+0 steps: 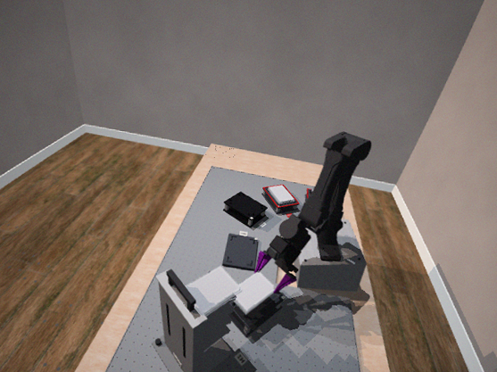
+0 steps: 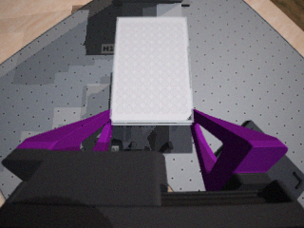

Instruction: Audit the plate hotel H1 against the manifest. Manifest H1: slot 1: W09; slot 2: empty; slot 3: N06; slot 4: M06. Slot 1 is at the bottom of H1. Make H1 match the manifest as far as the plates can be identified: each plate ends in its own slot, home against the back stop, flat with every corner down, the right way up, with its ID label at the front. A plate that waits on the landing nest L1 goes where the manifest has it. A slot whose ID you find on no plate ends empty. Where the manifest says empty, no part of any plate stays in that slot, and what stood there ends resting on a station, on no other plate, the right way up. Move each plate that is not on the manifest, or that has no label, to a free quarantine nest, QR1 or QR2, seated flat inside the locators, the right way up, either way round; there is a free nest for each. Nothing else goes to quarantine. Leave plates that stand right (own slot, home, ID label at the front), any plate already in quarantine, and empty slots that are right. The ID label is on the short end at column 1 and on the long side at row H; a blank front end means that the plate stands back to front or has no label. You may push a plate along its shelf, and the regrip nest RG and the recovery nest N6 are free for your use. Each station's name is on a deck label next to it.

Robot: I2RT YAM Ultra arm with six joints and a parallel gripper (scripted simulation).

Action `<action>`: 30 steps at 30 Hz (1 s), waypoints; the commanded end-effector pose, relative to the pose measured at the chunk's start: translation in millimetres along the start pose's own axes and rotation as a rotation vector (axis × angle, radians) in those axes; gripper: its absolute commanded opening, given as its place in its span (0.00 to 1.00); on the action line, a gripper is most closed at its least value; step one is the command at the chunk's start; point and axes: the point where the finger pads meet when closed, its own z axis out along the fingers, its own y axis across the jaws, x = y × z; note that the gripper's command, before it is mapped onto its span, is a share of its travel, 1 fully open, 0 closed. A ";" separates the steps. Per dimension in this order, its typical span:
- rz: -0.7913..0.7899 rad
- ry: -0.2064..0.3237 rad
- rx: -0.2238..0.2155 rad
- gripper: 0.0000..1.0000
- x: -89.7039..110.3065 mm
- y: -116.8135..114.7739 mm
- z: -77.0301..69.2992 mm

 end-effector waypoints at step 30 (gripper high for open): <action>0.000 -0.030 0.002 0.86 -19.4 -0.6 8.5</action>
